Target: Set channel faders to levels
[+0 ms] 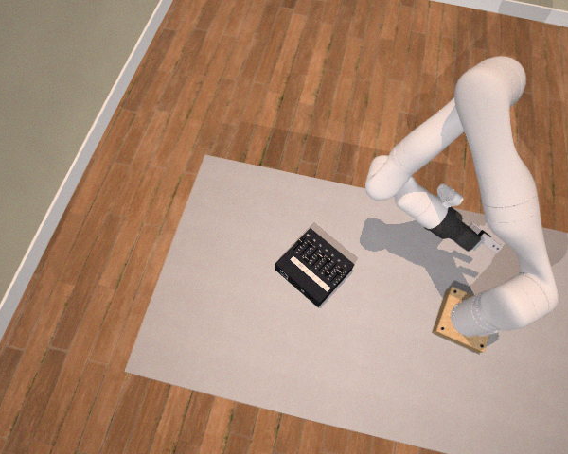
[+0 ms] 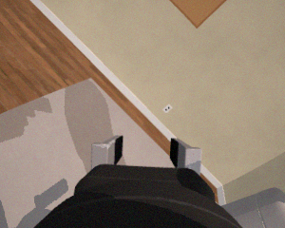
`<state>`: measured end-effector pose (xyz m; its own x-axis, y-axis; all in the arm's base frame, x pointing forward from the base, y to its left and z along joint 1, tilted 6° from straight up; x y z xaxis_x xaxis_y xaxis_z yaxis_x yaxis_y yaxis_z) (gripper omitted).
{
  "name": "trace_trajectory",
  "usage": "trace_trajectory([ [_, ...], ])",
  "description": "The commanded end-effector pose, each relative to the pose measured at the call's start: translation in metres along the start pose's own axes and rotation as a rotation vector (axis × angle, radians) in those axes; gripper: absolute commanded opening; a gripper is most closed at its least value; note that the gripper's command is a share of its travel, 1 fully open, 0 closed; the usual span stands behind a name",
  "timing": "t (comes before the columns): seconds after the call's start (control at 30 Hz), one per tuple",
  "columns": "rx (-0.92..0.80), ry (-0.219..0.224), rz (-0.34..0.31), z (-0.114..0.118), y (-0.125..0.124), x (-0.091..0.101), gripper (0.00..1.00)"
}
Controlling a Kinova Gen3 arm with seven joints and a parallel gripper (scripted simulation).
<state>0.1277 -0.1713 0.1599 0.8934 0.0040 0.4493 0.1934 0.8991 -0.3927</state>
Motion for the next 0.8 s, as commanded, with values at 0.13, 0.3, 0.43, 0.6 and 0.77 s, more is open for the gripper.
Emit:
trace_trajectory([
  [0.13, 0.008, -0.015, -0.005, -0.002, 0.002, 0.003, 1.0],
  [0.3, 0.125, -0.196, -0.056, -0.023, 0.028, 0.041, 1.0],
  [0.43, 0.268, -0.406, -0.098, -0.038, 0.061, 0.092, 1.0],
  [0.6, 0.383, -0.568, -0.12, -0.04, 0.088, 0.136, 1.0],
  [0.77, 0.613, -0.877, -0.136, -0.02, 0.143, 0.226, 1.0],
])
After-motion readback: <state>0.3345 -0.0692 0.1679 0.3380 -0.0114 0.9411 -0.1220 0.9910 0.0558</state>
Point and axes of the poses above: the point where the finger pads meet when closed, its own x axis back along the fingers, its own z axis across the jaws, y = z × x, the point moved 9 cm from there along x, back along the fingers, and after that the axes turned 11 degrees about x, right-handed, at the moved point
